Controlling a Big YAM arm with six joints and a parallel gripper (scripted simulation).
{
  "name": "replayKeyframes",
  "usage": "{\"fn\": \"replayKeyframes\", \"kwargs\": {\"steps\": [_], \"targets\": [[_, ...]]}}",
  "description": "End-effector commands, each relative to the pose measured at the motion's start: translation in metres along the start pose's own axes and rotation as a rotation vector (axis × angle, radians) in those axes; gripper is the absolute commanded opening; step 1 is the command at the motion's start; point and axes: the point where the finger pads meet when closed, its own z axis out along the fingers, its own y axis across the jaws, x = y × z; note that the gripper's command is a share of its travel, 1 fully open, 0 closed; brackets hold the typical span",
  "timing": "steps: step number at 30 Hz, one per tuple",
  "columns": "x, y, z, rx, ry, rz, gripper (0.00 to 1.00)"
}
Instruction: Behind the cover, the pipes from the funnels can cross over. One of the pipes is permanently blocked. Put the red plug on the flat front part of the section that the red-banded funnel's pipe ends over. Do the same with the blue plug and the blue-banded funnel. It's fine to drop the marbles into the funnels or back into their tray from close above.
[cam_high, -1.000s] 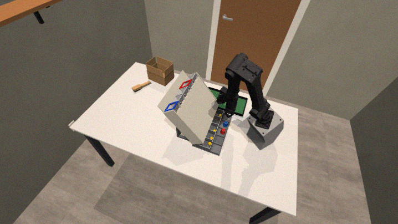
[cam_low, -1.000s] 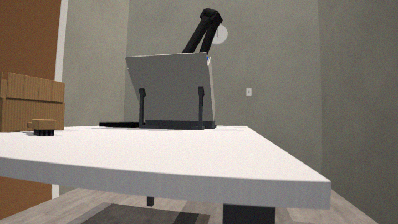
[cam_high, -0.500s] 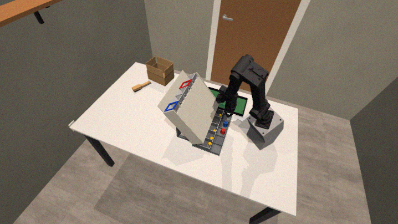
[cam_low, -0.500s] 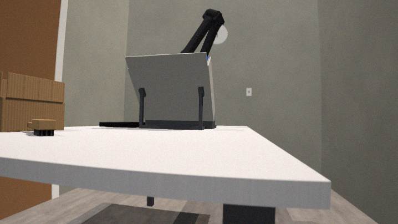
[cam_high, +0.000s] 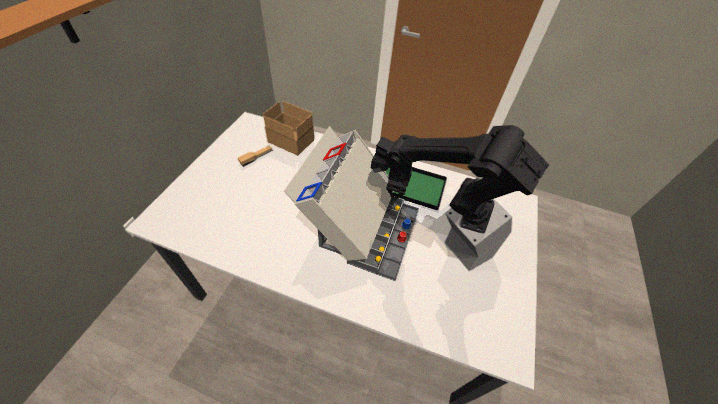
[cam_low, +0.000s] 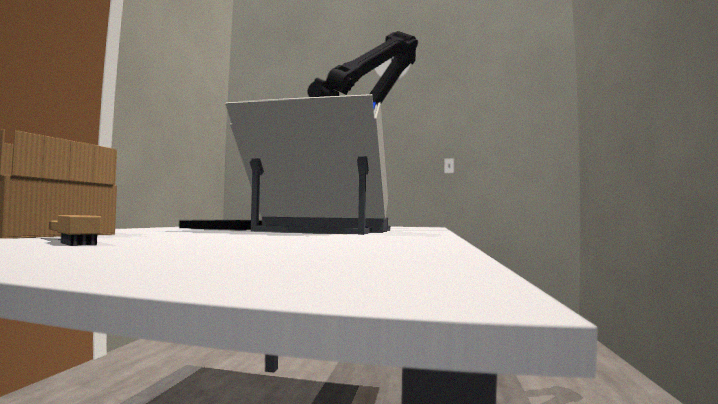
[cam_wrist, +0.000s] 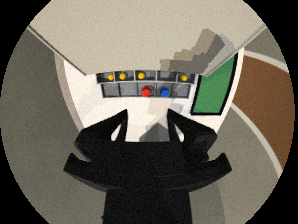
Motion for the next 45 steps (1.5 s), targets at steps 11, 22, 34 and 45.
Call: {"fn": "replayKeyframes", "kwargs": {"steps": [11,22,34,45], "targets": [[-0.009,0.006,-0.007,0.000,0.005,0.003,0.59],[0.002,0.001,-0.002,-0.002,0.015,0.018,0.59],[0.002,0.001,-0.002,-0.002,0.016,0.019,0.59],[0.002,0.001,-0.002,-0.002,0.016,0.019,0.59]]}}
